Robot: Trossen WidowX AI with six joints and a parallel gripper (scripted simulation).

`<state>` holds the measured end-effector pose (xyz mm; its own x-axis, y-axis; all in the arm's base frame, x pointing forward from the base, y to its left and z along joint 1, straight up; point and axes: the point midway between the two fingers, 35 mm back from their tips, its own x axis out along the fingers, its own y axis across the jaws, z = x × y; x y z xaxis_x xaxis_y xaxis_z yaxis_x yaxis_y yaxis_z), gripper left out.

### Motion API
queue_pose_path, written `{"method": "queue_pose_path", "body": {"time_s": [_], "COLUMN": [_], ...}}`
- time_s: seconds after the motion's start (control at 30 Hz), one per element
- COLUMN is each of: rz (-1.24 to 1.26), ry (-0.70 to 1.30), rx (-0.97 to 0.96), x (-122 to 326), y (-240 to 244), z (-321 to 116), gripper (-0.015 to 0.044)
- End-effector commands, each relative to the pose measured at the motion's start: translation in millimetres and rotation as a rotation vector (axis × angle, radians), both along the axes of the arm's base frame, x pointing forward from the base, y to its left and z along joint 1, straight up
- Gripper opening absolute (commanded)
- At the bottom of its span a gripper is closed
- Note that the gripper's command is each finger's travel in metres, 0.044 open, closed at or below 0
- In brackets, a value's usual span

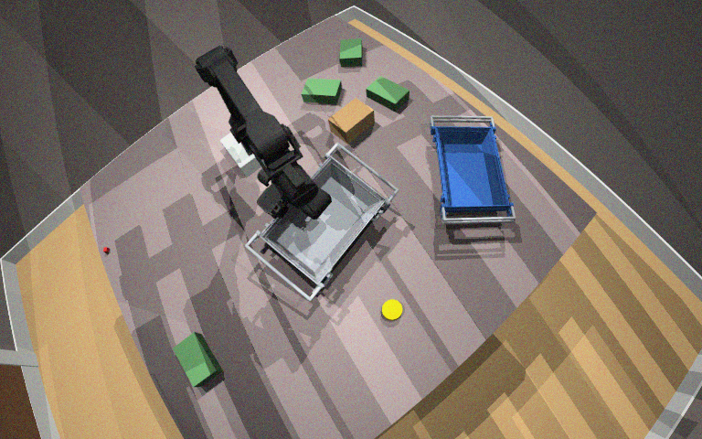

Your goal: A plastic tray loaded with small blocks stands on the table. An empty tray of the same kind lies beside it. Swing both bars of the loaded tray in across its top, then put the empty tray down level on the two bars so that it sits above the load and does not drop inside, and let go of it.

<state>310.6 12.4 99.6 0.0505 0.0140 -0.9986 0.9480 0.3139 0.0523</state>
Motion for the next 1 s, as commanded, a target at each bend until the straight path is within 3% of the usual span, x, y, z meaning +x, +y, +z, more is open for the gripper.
{"method": "queue_pose_path", "body": {"time_s": [0.0, 0.97], "rz": [0.004, 0.004], "ry": [0.021, 0.021], "rx": [-0.009, -0.009], "x": [-4, -7], "y": [-1, -2], "z": [-4, -12], "gripper": [0.0000, 0.0000]}}
